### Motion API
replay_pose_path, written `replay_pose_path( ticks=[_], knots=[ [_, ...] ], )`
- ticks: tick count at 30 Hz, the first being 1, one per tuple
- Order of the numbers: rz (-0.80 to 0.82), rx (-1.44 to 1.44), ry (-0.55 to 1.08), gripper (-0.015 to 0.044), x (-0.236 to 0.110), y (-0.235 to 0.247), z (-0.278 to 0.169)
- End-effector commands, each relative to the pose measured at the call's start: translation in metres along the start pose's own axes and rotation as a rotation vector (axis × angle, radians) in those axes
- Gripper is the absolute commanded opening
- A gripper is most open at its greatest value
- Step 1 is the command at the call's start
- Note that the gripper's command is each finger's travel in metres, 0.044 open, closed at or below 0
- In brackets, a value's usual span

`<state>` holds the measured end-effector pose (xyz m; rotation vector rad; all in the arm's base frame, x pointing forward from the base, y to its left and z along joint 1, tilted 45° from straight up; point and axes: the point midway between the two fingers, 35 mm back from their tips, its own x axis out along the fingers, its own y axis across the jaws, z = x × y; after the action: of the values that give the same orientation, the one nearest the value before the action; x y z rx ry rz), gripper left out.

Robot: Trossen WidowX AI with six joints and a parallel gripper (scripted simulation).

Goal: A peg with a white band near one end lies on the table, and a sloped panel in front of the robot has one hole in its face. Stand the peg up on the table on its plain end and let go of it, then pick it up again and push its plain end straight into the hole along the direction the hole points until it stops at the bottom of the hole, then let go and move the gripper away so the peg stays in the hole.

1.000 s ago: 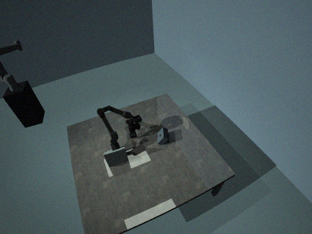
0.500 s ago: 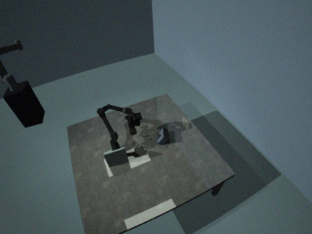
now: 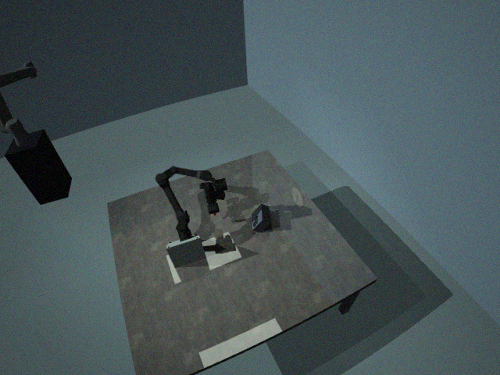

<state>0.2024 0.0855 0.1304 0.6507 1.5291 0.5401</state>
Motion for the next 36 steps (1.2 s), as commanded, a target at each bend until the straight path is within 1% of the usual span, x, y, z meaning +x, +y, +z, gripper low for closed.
replay_pose_path(
  ticks=[1,36],
  knots=[
    [-0.018,0.013,-0.016,0.0000,0.003,-0.005,0.002],
    [-0.130,0.107,-0.221,0.0000,0.018,-0.033,0.035]
  ],
)
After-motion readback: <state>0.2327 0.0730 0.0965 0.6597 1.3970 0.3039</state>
